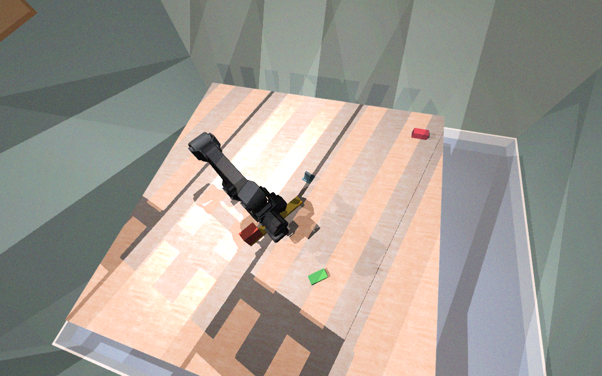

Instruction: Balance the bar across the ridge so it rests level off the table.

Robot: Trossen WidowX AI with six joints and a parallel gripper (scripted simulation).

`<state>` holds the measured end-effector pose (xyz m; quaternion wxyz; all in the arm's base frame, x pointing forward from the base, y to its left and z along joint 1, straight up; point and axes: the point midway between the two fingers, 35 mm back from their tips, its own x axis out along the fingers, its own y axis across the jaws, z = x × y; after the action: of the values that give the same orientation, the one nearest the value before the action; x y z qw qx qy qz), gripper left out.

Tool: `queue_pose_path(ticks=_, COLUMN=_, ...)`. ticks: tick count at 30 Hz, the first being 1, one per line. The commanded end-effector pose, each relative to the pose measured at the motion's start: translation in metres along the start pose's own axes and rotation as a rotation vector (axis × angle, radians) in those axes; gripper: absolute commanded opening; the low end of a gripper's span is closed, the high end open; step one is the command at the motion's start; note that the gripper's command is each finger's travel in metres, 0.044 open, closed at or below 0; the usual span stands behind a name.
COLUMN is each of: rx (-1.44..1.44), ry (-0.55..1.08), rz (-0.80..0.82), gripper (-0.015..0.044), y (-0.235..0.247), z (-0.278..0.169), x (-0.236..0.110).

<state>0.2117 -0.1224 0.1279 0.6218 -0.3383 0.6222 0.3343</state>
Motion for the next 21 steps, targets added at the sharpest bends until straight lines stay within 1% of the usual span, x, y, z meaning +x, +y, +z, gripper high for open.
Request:
queue_pose_path(ticks=1, rx=0.003, ry=-0.005, rz=-0.02, gripper=0.0, y=0.001, z=0.001, x=-0.013)
queue_pose_path(ticks=5, rx=0.0, ry=-0.005, rz=-0.02, gripper=0.0, y=-0.001, z=0.005, x=-0.014)
queue_pose_path(ticks=21, rx=-0.036, ry=-0.009, rz=-0.021, gripper=0.0, y=-0.011, z=0.052, x=-0.018)
